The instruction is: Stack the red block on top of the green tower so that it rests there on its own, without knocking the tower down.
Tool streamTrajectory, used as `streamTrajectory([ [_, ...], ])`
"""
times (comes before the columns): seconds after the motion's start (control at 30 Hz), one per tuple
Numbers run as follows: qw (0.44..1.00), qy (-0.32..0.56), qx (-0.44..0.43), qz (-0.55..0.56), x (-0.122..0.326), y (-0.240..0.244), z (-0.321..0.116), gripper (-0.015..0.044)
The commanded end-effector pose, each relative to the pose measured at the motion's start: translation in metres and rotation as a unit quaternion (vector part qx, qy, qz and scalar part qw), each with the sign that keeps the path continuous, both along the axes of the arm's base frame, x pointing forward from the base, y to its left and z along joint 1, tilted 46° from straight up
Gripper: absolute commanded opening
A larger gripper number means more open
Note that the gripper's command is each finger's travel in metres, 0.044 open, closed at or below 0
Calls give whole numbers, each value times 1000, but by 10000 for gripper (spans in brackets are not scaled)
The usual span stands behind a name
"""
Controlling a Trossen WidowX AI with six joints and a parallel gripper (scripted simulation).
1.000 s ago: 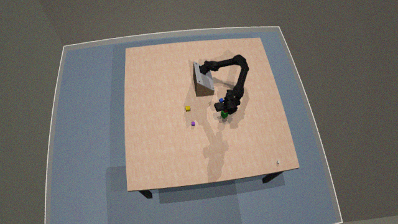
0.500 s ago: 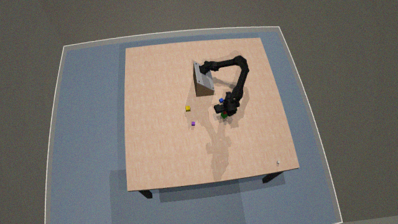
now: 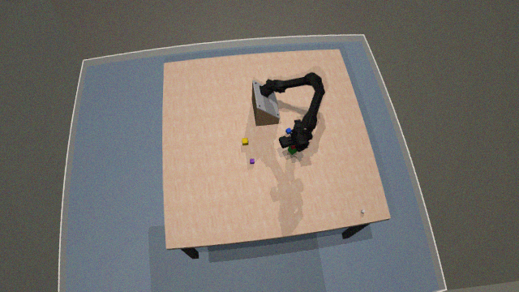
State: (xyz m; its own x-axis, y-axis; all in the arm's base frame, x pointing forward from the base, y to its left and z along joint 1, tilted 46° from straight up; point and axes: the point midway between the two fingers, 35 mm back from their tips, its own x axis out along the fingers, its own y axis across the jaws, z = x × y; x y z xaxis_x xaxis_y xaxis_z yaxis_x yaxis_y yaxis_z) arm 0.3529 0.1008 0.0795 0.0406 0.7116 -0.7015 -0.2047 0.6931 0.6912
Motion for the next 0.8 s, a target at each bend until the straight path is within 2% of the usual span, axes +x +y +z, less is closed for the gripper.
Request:
streamTrajectory([
  [0.0,1000,2,2,-2,-1,0,0,0],
  [0.17,1000,2,1,-2,-1,-4,3,0],
  [0.7,1000,3,0,-1,-1,0,0,420],
  [0.77,1000,3,0,-1,-1,0,0,440],
])
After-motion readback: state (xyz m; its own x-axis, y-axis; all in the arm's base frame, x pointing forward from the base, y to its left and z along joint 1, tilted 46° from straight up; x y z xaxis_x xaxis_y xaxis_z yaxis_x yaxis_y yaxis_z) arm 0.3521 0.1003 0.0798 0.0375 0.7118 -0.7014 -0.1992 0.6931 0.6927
